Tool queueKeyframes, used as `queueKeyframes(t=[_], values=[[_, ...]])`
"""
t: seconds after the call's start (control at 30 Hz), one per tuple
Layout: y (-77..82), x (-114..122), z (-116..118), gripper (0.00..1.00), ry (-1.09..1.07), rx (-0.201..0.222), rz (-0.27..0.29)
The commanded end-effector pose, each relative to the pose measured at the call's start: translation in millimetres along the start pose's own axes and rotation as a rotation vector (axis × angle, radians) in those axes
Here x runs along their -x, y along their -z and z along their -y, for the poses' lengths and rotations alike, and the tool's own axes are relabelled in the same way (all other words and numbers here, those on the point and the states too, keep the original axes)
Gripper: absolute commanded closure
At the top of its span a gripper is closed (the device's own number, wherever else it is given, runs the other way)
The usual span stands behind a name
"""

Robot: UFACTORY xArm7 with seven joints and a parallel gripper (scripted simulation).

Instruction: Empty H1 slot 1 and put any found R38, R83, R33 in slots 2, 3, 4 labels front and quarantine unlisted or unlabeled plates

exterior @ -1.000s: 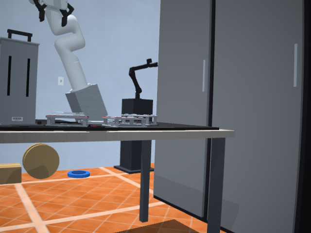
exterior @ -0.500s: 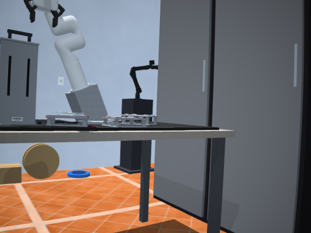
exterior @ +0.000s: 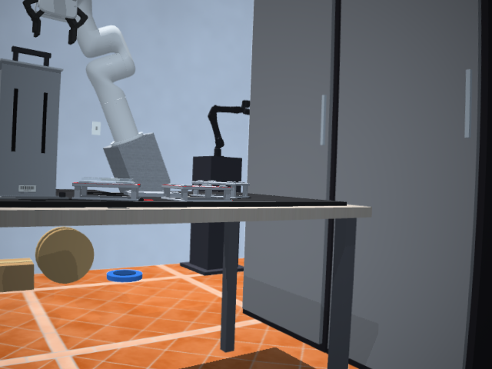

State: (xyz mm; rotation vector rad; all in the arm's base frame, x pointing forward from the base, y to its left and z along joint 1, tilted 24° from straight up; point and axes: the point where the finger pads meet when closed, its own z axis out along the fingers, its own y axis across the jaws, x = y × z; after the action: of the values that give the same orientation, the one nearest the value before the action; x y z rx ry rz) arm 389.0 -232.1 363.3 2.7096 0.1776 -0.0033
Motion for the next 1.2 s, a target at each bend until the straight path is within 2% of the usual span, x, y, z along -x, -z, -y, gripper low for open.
queueKeyframes(t=[0.0, 0.4, 0.47, 1.17], values=[[2.0, 10.6, -7.3, 0.0, 0.002, 0.002, -0.005], [1.9, 44.5, -28.7, 0.0, 0.002, 0.003, -0.004], [1.9, 44.5, -28.7, 0.0, 0.002, 0.003, -0.004], [1.7, 105.4, -46.4, 0.0, 0.002, 0.003, -0.004]])
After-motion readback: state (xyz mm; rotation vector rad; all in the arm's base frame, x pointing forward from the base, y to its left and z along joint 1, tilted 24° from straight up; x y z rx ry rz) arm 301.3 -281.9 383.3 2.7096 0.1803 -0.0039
